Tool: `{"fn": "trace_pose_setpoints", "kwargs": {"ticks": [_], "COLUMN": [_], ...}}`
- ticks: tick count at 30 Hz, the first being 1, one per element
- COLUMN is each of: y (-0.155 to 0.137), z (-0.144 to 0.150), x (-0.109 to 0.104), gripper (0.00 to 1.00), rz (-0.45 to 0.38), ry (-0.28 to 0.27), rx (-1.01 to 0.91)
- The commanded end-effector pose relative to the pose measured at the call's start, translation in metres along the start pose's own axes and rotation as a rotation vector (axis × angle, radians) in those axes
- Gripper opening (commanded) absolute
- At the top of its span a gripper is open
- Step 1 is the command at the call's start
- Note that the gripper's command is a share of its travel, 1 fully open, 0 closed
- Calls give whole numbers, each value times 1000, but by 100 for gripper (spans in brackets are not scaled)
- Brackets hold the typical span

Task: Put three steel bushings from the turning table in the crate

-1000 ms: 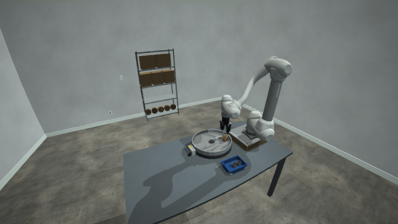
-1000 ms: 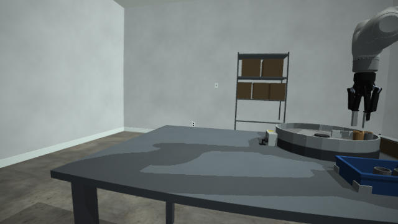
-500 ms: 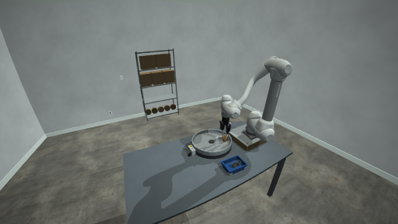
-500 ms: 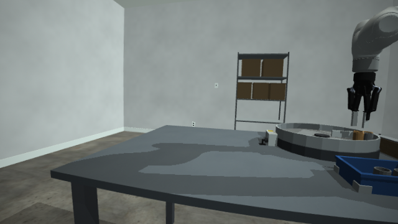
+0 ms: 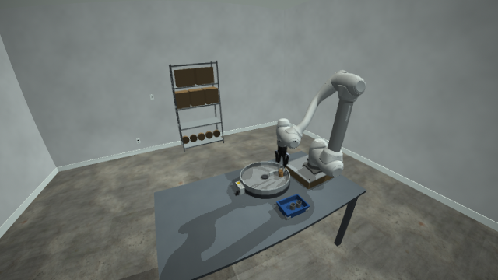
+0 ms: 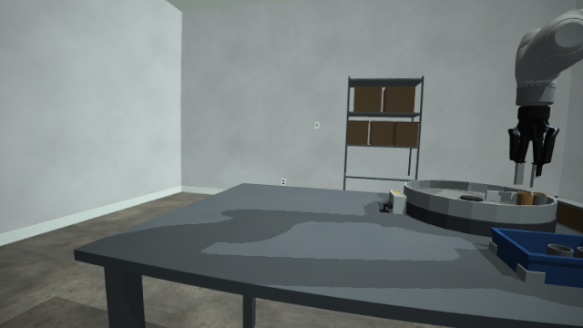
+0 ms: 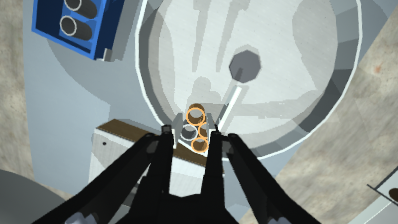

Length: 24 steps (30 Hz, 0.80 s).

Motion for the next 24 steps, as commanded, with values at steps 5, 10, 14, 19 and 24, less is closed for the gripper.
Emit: {"fn": "trace_pose_setpoints", "kwargs": {"ticks": [5, 10, 14, 19, 24], "y": [1, 3, 4, 4, 4], "z": [1, 1, 1, 1, 1], "x": [-1, -1, -1, -1, -1], "gripper": [28, 28, 28, 28, 28], "rz": [2, 2, 2, 2, 2], "ry": [2, 2, 2, 2, 2], "rx": [-2, -2, -2, -2, -2]}}
Point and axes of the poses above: the point where the finger pads meet when closed, its own x axis out along the fingers, its own z axis across the jaws, y = z × x, the point moved 1 cm from there along -x, back along the fingers, and after that the axes turned 14 degrees about x, right-handed, at the moved point
